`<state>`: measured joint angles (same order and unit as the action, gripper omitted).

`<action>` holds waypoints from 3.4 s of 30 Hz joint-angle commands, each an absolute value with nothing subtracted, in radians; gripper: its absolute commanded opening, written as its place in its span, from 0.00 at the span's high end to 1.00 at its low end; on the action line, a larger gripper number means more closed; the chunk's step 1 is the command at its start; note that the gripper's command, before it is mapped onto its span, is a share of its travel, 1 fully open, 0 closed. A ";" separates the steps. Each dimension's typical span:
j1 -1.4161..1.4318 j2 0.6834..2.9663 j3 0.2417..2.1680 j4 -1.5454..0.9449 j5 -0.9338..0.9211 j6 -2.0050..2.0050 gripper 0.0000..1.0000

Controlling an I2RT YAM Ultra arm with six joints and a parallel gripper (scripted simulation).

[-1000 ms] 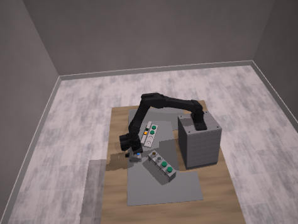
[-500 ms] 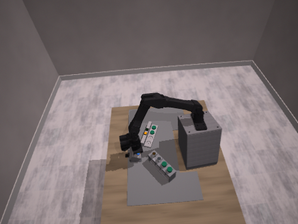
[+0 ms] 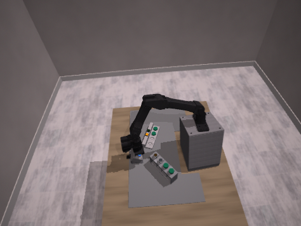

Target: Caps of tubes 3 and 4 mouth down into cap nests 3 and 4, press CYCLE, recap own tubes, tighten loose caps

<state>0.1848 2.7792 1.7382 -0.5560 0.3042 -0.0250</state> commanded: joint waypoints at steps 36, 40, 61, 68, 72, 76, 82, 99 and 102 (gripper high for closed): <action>0.187 2.772 1.746 -0.548 0.304 -0.026 1.00; 0.187 2.772 1.746 -0.548 0.304 -0.026 1.00; 0.186 2.776 1.747 -0.545 0.304 -0.027 1.00; 0.186 2.776 1.747 -0.545 0.304 -0.027 1.00; 0.186 2.776 1.747 -0.545 0.304 -0.027 1.00; 0.186 2.776 1.747 -0.545 0.304 -0.027 1.00; 0.186 2.776 1.747 -0.545 0.304 -0.027 1.00; 0.208 2.689 1.718 -0.609 0.303 -0.004 1.00; 0.211 2.682 1.716 -0.615 0.303 -0.002 1.00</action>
<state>0.1940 2.7201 1.7149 -0.6044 0.3023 -0.0082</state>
